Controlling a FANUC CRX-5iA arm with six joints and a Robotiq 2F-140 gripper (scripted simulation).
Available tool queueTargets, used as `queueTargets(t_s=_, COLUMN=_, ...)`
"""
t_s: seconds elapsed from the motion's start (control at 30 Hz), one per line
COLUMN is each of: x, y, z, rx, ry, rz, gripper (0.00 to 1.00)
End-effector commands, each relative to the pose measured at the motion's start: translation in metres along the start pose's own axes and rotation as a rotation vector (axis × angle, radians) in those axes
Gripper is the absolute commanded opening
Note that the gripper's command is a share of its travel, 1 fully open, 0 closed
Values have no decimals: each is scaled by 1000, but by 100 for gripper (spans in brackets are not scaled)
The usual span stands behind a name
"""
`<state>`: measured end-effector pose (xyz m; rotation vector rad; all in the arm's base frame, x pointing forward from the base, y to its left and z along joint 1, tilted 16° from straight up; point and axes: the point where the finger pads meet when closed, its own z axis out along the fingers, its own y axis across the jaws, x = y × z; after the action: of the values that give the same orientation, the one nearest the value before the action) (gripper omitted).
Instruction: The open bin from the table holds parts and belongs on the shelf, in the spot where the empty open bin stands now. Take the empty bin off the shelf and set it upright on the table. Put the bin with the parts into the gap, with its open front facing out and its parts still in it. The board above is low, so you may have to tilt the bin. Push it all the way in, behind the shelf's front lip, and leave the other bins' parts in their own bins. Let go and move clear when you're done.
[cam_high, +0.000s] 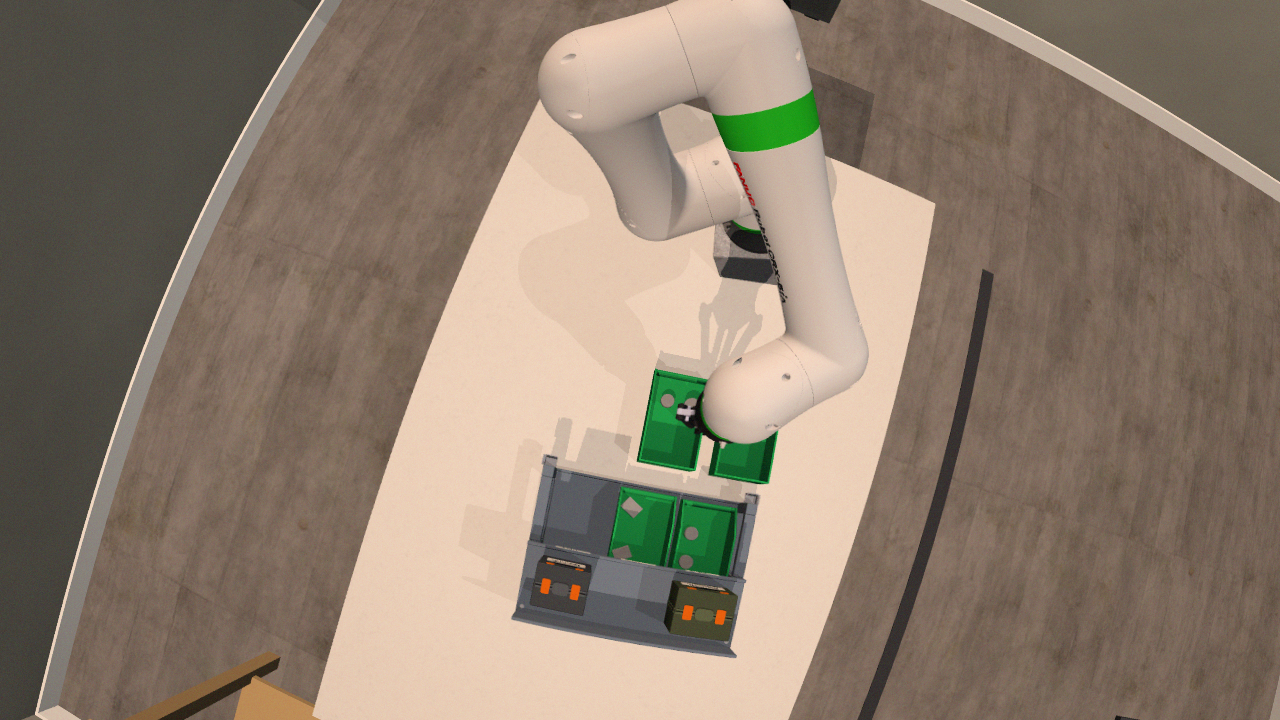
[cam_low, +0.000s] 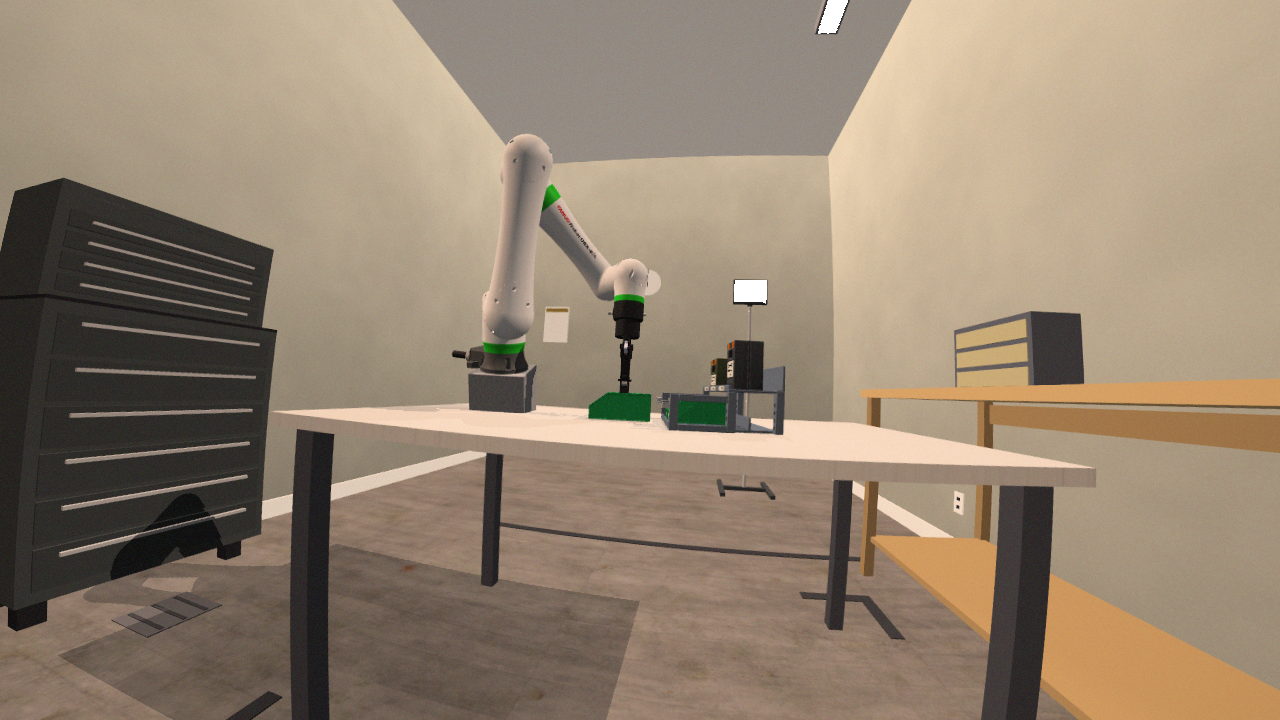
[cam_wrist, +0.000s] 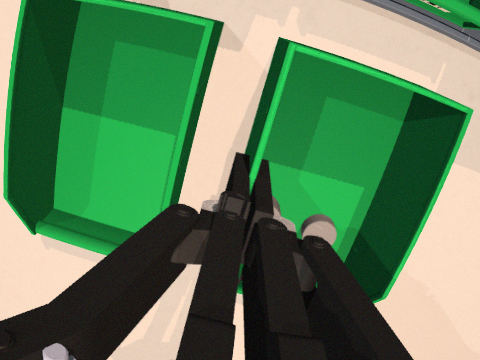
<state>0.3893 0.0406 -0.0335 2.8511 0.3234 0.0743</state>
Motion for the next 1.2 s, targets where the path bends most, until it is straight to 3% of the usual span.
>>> queueTargets(t_s=0.0, x=1, y=0, z=-6, rx=0, ry=2, rz=0, gripper=10)
queueTargets(t_s=0.4, x=1, y=0, z=-30, rx=0, ry=2, rz=0, gripper=10)
queueTargets(t_s=0.93, x=1, y=0, z=-30, rx=0, ry=2, rz=0, gripper=10)
queueTargets(t_s=1.17, x=-2, y=30, z=-30, rx=0, ry=2, rz=0, gripper=10)
